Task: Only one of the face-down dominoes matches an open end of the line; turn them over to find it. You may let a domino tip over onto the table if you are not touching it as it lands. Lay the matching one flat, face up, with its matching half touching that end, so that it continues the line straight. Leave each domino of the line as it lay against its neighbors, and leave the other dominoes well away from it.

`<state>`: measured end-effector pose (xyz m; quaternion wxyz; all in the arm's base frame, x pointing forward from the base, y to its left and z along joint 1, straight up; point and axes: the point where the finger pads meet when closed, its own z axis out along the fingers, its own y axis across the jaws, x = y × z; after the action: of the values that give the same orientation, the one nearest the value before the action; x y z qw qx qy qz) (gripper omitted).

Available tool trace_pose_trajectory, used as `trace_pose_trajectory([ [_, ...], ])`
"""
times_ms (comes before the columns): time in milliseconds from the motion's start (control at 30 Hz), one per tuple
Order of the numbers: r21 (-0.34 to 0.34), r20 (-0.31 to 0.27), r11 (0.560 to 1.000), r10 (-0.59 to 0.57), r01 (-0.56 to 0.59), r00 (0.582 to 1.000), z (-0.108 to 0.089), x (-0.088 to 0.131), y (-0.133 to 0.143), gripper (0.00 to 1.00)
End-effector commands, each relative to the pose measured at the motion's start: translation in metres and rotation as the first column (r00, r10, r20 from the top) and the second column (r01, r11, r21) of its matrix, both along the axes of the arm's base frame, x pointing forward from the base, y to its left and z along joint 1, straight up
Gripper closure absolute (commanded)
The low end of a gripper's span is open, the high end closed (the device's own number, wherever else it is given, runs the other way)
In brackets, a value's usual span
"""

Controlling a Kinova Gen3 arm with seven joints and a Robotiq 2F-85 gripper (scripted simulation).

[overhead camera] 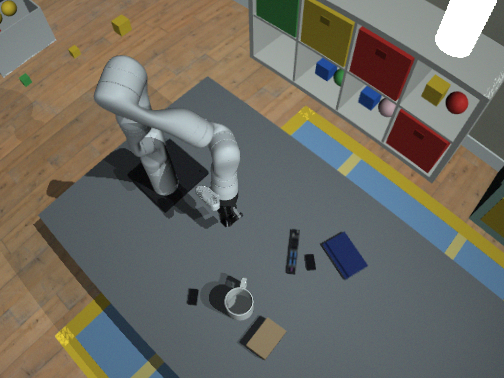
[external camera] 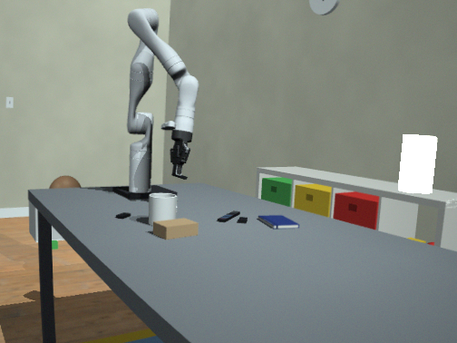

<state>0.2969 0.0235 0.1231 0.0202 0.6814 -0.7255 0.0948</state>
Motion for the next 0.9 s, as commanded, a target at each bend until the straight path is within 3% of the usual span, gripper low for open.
trace_pose_trajectory([
  [0, -0.096, 0.012, 0.994, 0.059, -0.057, 0.998, -0.002, -0.004, 0.01, 0.71],
  [167, -0.235, 0.035, 0.965, 0.124, -0.113, 0.992, -0.001, -0.004, 0.012, 0.71],
  [333, -0.394, 0.052, 0.904, 0.204, -0.167, 0.978, -0.001, -0.002, 0.017, 0.71],
  [400, -0.394, 0.052, 0.904, 0.204, -0.167, 0.978, -0.001, -0.002, 0.017, 0.71],
  [433, -0.425, 0.055, 0.888, 0.219, -0.176, 0.974, -0.001, -0.002, 0.018, 0.71],
  [633, -0.617, 0.045, 0.755, 0.316, -0.222, 0.948, -0.001, -0.005, 0.022, 0.71],
  [867, -0.802, 0.007, 0.542, 0.431, -0.253, 0.902, 0.0, -0.006, 0.027, 0.71],
])
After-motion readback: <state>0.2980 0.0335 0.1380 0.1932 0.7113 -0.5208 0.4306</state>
